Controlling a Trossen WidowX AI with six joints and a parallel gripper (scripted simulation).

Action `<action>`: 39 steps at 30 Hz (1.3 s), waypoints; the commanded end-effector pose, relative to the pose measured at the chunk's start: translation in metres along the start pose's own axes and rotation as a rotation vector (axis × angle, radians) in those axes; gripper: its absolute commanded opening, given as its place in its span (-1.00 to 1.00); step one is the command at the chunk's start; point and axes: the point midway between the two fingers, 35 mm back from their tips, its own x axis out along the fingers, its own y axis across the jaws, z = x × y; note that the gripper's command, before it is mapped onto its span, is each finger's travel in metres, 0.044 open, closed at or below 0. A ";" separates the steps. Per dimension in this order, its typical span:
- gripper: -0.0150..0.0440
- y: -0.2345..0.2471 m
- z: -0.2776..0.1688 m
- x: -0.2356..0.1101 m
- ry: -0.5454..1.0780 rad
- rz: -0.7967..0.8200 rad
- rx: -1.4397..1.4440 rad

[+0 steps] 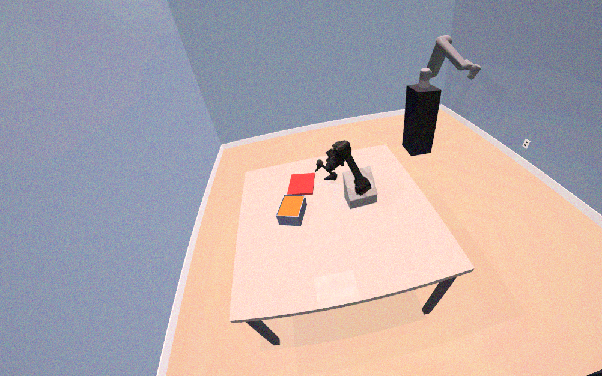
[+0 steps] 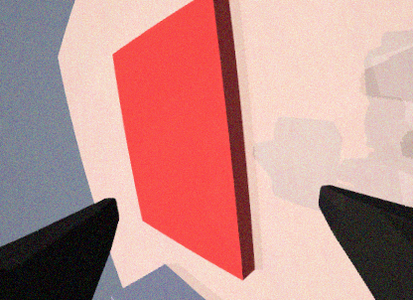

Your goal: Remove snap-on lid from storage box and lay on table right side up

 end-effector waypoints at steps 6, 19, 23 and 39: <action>1.00 0.011 0.000 -0.017 0.003 0.005 -0.006; 1.00 0.024 0.001 -0.040 0.002 0.004 -0.006; 1.00 0.028 0.001 -0.047 0.002 0.004 -0.006; 1.00 0.028 0.000 -0.050 0.001 0.004 -0.006</action>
